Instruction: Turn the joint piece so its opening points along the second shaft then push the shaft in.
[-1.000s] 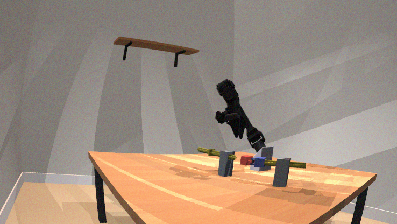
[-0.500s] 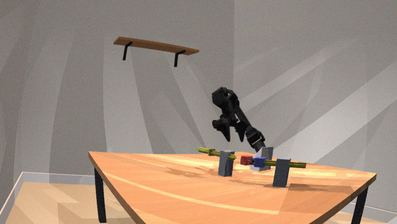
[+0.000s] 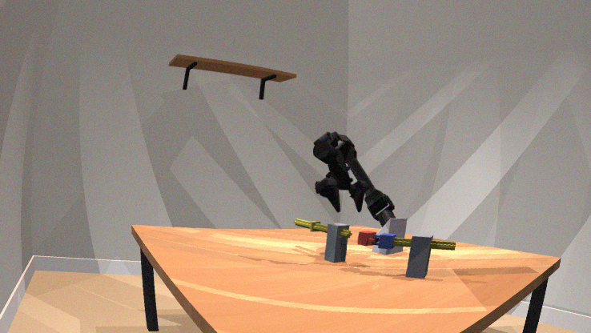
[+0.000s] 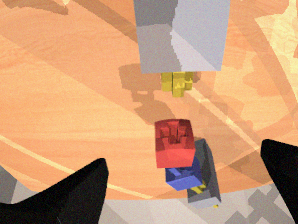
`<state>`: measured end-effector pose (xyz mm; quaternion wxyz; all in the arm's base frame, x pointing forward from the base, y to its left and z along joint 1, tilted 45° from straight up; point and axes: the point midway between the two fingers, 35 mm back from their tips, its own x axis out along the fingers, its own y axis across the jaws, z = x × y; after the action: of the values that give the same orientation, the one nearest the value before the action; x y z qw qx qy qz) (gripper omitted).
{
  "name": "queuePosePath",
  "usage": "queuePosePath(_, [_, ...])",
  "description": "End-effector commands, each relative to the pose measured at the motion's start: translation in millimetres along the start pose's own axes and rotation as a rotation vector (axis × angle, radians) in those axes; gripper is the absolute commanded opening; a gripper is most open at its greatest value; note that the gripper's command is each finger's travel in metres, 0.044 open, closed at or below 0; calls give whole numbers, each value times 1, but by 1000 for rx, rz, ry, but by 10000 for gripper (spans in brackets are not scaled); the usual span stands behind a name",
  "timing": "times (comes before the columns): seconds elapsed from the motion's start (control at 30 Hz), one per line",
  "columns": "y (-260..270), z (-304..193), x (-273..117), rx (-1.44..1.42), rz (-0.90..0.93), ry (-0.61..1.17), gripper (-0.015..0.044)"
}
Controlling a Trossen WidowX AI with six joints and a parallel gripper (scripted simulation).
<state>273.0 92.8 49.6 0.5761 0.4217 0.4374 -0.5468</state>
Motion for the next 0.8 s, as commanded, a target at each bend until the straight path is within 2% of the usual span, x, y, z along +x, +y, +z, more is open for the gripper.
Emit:
queuePosePath(0.0, [4, 14, -7, -88, 8, -36, 440])
queuePosePath(0.77, [10, 109, -57, -795, -105, -271, 440])
